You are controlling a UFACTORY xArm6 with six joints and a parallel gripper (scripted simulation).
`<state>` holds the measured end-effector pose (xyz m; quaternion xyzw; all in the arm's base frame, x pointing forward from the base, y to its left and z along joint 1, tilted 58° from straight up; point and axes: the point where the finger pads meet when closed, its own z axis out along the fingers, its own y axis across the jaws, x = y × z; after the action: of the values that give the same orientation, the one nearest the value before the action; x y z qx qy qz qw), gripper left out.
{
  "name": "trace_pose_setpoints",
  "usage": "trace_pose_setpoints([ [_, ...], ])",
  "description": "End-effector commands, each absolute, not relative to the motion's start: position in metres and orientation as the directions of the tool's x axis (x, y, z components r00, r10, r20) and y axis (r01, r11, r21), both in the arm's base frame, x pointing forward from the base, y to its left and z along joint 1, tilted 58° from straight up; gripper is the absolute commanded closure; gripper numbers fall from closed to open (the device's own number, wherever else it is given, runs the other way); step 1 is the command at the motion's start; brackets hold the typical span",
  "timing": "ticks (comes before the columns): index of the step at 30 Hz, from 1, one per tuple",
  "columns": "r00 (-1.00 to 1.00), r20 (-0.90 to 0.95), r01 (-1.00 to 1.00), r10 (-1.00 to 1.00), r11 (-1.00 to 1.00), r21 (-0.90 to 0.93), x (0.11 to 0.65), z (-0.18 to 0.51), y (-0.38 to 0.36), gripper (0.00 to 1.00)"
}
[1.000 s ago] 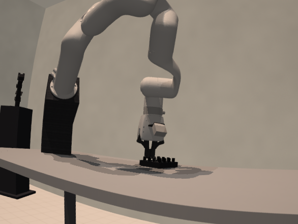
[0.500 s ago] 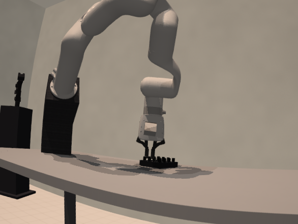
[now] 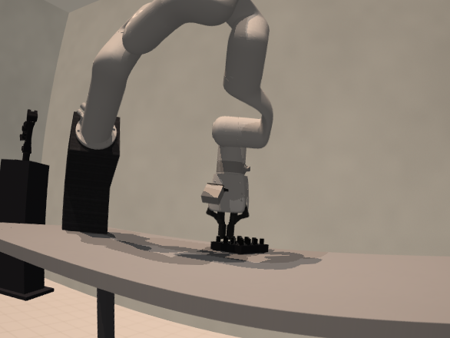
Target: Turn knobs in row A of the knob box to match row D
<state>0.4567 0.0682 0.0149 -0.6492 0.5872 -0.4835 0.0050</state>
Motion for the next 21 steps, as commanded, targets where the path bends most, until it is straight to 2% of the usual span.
trace_pose_setpoints([
  [1, -0.251, 0.542, -0.726, -0.802, -0.214, -0.654, 0.4567, 0.0153, 0.0691, 0.92],
  [21, -0.454, 0.325, -0.620, -0.830, 0.032, -0.784, 0.4567, 0.0153, 0.0691, 0.92],
])
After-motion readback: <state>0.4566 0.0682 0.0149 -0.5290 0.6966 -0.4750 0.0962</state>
